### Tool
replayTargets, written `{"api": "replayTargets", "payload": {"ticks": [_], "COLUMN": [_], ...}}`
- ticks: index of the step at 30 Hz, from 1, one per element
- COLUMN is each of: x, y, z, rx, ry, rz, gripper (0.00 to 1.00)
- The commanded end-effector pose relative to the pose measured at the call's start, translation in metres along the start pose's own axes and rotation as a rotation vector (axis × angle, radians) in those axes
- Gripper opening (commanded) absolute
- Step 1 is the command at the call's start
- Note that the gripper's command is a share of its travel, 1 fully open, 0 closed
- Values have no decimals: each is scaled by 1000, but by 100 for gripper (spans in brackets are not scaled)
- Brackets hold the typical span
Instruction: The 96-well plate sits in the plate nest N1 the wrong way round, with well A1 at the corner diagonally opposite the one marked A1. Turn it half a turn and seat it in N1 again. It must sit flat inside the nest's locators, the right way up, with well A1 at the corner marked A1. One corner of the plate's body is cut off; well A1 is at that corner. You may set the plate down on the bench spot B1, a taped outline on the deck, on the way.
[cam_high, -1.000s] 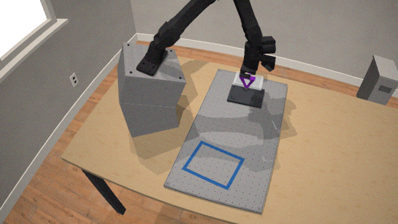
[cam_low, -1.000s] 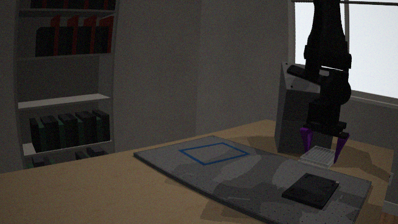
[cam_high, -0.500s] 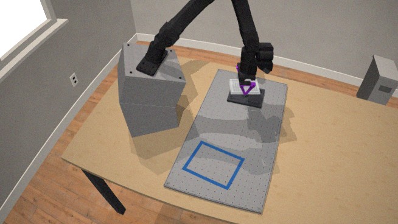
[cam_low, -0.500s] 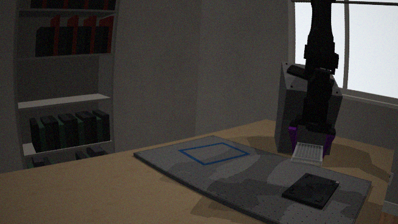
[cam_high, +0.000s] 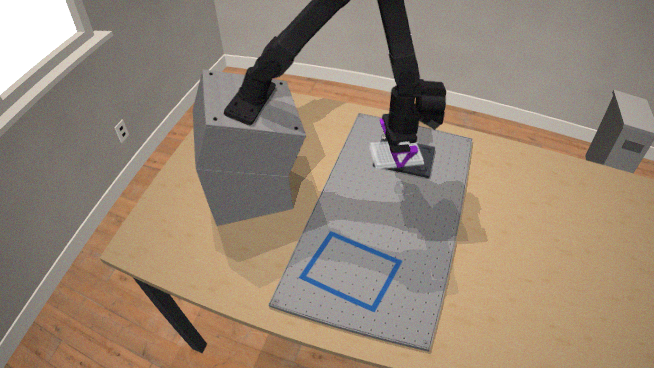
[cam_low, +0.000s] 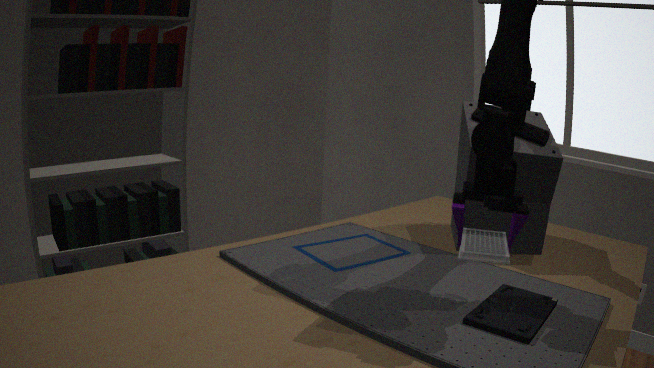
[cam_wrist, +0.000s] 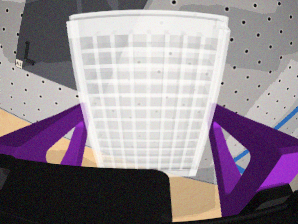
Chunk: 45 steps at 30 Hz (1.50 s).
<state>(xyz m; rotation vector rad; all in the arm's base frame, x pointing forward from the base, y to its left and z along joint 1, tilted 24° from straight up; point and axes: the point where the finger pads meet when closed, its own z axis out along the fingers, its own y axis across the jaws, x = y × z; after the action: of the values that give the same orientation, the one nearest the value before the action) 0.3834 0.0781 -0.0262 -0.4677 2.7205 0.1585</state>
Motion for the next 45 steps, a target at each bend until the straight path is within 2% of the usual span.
{"api": "replayTargets", "payload": {"ticks": [1, 45], "x": [-7, 65], "y": [-4, -117], "z": [-4, 3], "rx": [-2, 1], "ry": [-35, -33], "rz": [-31, -31], "gripper": [0, 0]}}
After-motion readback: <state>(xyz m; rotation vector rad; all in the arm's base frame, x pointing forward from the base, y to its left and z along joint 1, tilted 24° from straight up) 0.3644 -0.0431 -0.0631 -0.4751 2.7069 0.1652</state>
